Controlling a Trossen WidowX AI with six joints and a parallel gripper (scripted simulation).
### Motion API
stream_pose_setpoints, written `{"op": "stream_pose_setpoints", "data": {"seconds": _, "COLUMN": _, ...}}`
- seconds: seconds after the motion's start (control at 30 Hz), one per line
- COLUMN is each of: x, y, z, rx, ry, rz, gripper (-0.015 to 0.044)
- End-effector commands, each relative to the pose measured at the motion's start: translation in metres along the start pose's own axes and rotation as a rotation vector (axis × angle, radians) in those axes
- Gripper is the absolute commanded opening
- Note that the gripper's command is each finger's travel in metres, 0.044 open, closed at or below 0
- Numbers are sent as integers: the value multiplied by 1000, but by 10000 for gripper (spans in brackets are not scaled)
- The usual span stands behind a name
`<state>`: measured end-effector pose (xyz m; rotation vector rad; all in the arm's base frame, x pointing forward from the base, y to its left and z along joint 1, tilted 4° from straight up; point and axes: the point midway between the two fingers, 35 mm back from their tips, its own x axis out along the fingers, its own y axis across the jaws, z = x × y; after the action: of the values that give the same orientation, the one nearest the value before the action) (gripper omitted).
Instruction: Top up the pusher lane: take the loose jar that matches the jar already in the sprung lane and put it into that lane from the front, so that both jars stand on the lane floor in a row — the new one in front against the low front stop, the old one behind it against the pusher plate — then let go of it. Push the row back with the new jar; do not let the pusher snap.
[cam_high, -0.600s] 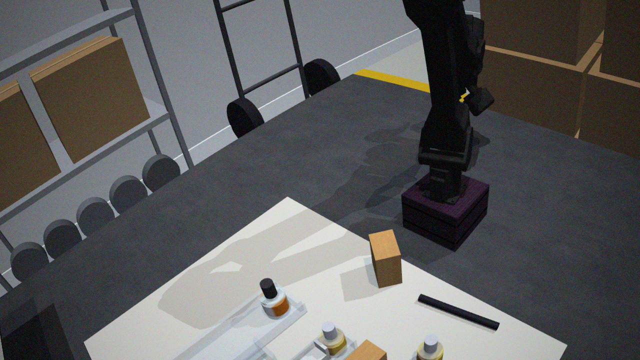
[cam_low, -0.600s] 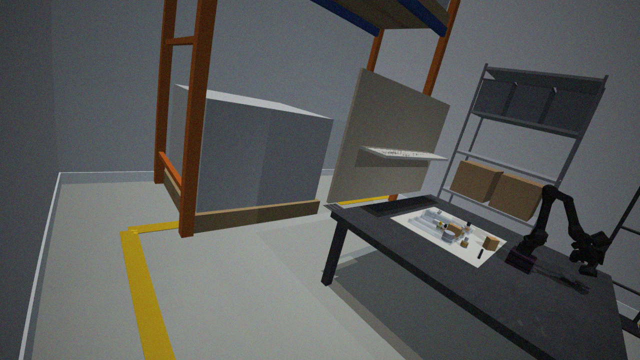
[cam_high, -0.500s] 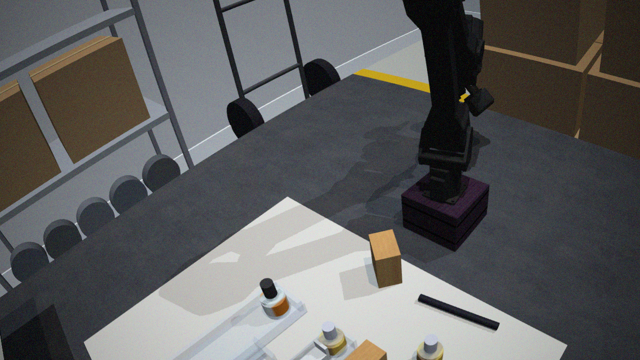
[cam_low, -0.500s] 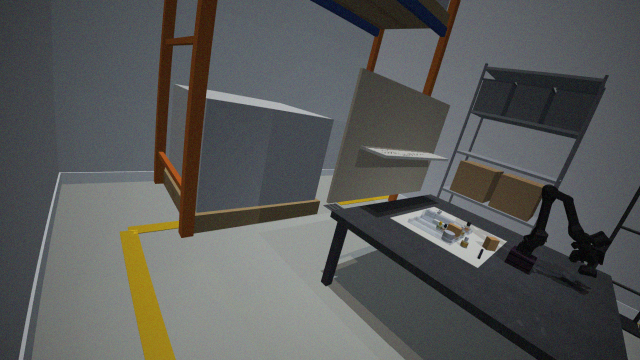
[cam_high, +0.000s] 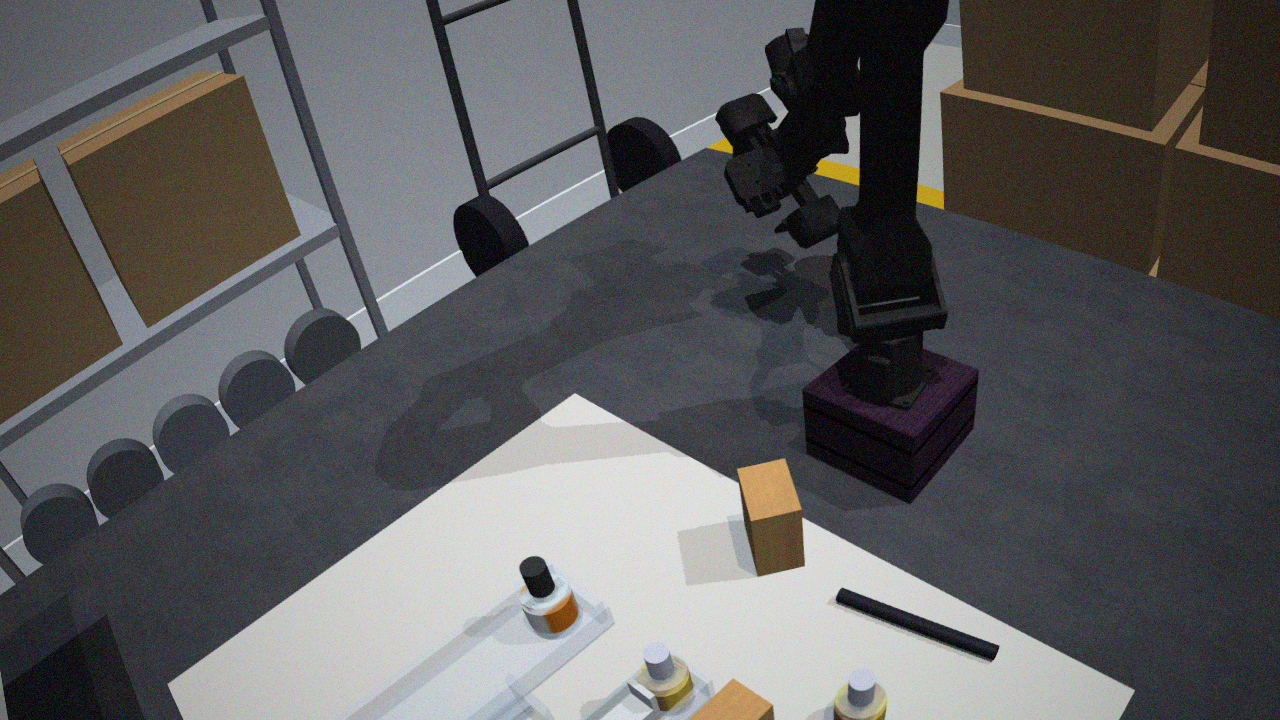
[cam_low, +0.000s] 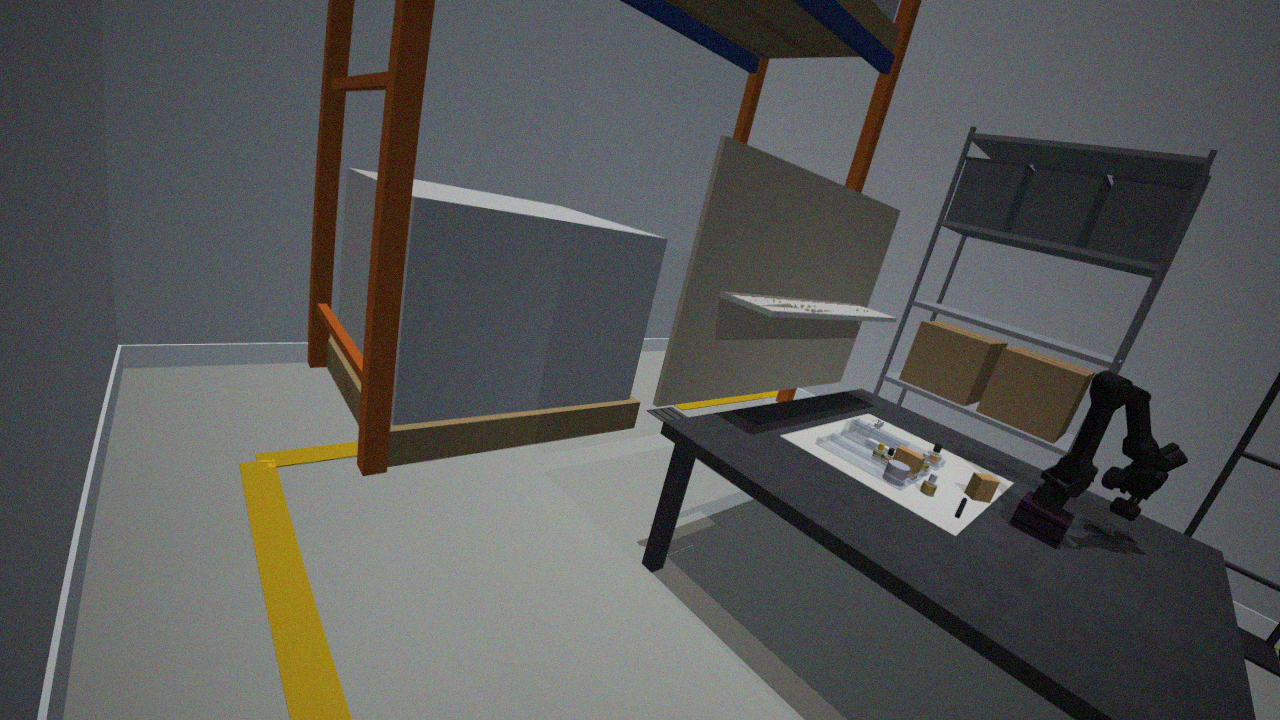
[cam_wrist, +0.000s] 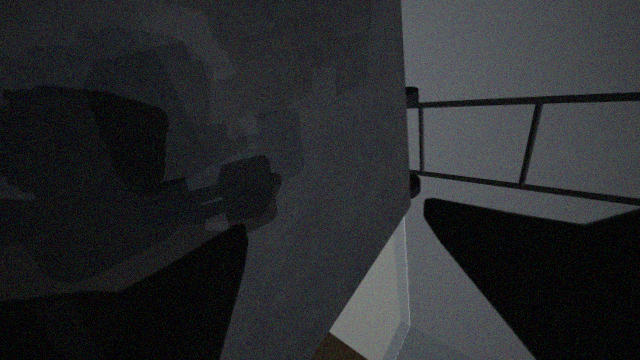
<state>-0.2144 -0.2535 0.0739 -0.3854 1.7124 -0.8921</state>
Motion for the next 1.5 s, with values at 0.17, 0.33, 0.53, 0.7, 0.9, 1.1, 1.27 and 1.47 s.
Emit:
{"op": "stream_pose_setpoints", "data": {"seconds": 0.17, "x": 1, "y": -11, "z": 114, "rx": 1, "ry": -241, "rz": 98, "gripper": 440}}
{"op": "stream_pose_setpoints", "data": {"seconds": 0.33, "x": -6, "y": -7, "z": 180, "rx": 42, "ry": -357, "rz": 198, "gripper": 440}}
{"op": "stream_pose_setpoints", "data": {"seconds": 0.53, "x": -31, "y": 15, "z": 263, "rx": 57, "ry": -458, "rz": 355, "gripper": 440}}
{"op": "stream_pose_setpoints", "data": {"seconds": 0.7, "x": -64, "y": 43, "z": 322, "rx": 55, "ry": -500, "rz": 493, "gripper": 440}}
{"op": "stream_pose_setpoints", "data": {"seconds": 0.9, "x": -121, "y": 91, "z": 379, "rx": 22, "ry": -520, "rz": 652, "gripper": 440}}
{"op": "stream_pose_setpoints", "data": {"seconds": 1.1, "x": -184, "y": 147, "z": 412, "rx": -49, "ry": -499, "rz": 768, "gripper": 440}}
{"op": "stream_pose_setpoints", "data": {"seconds": 1.27, "x": -227, "y": 189, "z": 423, "rx": -128, "ry": -485, "rz": 801, "gripper": 440}}
{"op": "stream_pose_setpoints", "data": {"seconds": 1.47, "x": -276, "y": 237, "z": 417, "rx": -151, "ry": -390, "rz": 857, "gripper": 440}}
